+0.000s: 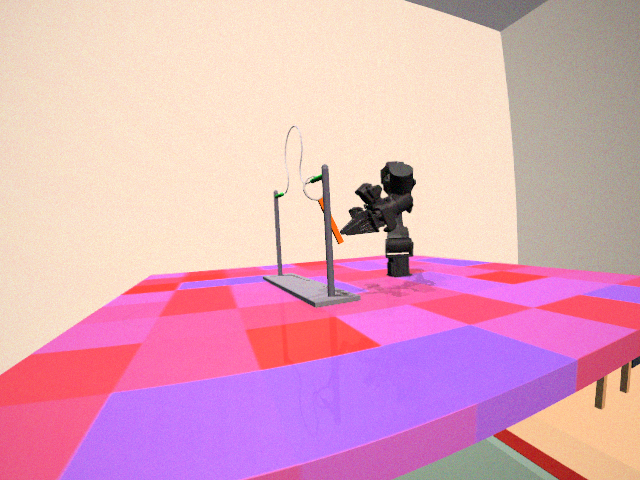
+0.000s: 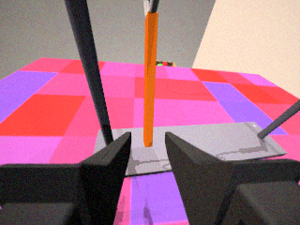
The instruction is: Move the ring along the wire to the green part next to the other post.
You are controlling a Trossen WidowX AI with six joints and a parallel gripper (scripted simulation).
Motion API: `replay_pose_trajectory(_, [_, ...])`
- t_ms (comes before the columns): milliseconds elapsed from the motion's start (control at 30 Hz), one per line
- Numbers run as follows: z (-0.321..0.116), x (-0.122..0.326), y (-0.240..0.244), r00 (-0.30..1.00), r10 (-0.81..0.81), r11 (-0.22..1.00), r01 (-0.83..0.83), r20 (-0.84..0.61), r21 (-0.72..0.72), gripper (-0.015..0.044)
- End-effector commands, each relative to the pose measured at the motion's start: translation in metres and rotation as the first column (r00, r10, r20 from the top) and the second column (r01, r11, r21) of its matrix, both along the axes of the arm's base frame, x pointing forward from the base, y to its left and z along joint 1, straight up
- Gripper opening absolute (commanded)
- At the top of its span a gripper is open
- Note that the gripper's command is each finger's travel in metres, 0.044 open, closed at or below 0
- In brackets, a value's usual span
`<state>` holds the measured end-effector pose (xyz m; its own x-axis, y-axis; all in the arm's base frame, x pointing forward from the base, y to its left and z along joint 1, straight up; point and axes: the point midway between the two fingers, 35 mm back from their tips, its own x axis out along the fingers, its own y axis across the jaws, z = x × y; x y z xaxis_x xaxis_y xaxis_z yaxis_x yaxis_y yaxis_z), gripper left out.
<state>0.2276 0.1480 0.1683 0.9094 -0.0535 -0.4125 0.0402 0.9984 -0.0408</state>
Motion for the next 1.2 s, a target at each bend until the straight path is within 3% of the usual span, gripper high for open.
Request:
replay_pose_trajectory(0, [0.001, 0.0, 0.0, 1.0, -0.003, 1.0, 0.003, 0.002, 0.002, 0.016])
replay_pose_trajectory(100, [0.001, 0.0, 0.0, 1.0, -0.003, 1.0, 0.003, 0.002, 0.002, 0.016])
replay_pose_trajectory(467, [0.02, -0.04, 0.001, 1.0, 0.004, 1.0, -0.004, 0.009, -0.002, 0.044])
replay_pose_trajectory(1167, [0.02, -0.04, 0.001, 1.0, 0.004, 1.0, -0.004, 0.009, -0.002, 0.044])
